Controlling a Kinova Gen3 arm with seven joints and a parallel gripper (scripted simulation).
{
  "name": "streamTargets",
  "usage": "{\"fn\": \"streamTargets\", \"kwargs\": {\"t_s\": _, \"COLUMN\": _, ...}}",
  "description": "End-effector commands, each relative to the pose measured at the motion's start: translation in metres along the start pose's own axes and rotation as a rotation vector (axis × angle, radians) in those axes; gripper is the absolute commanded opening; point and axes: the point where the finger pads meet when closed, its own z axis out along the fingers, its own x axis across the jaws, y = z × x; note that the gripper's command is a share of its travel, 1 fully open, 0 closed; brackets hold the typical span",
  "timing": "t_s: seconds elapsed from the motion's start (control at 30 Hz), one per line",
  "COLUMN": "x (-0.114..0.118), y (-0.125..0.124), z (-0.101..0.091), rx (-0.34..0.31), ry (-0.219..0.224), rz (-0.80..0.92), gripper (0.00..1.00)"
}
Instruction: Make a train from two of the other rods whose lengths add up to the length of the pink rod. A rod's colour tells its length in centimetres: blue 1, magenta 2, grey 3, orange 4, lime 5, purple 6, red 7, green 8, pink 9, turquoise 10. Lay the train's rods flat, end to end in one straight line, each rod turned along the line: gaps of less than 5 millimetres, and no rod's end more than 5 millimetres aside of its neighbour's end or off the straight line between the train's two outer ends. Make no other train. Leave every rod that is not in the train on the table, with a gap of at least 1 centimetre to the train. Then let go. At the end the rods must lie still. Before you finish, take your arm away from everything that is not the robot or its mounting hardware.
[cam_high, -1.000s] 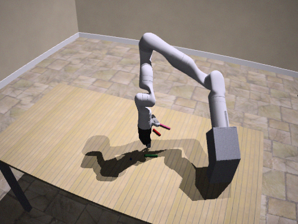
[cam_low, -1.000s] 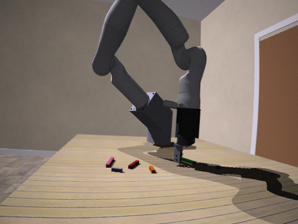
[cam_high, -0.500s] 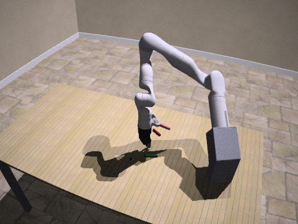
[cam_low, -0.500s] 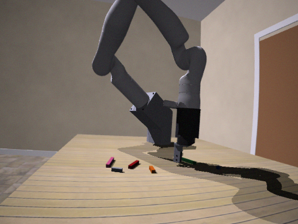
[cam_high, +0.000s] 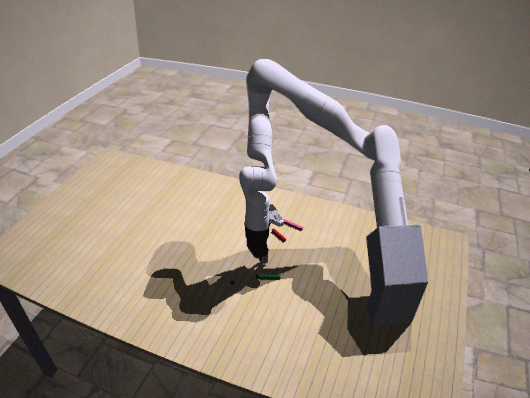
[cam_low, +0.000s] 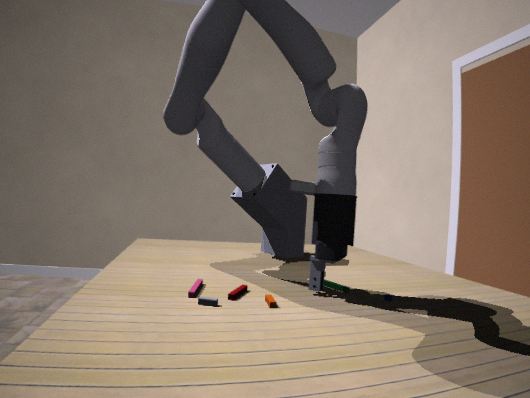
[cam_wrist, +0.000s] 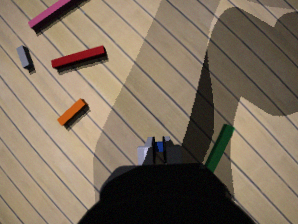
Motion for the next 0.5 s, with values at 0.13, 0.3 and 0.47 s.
{"fn": "streamTargets", "kwargs": {"t_s": 0.13, "x": 0.0005, "y": -0.0004, "z": 0.0042, "rx": 0.001, "ry": 0.0, "rz": -0.001, "gripper": 0.24}}
{"fn": "streamTargets", "kwargs": {"t_s": 0.3, "x": 0.0005, "y": -0.0004, "z": 0.0071, "rx": 0.001, "ry": 0.0, "rz": -0.001, "gripper": 0.24}}
{"fn": "streamTargets", "kwargs": {"t_s": 0.47, "x": 0.0005, "y": -0.0004, "z": 0.0075, "rx": 0.001, "ry": 0.0, "rz": -0.001, "gripper": 0.24}}
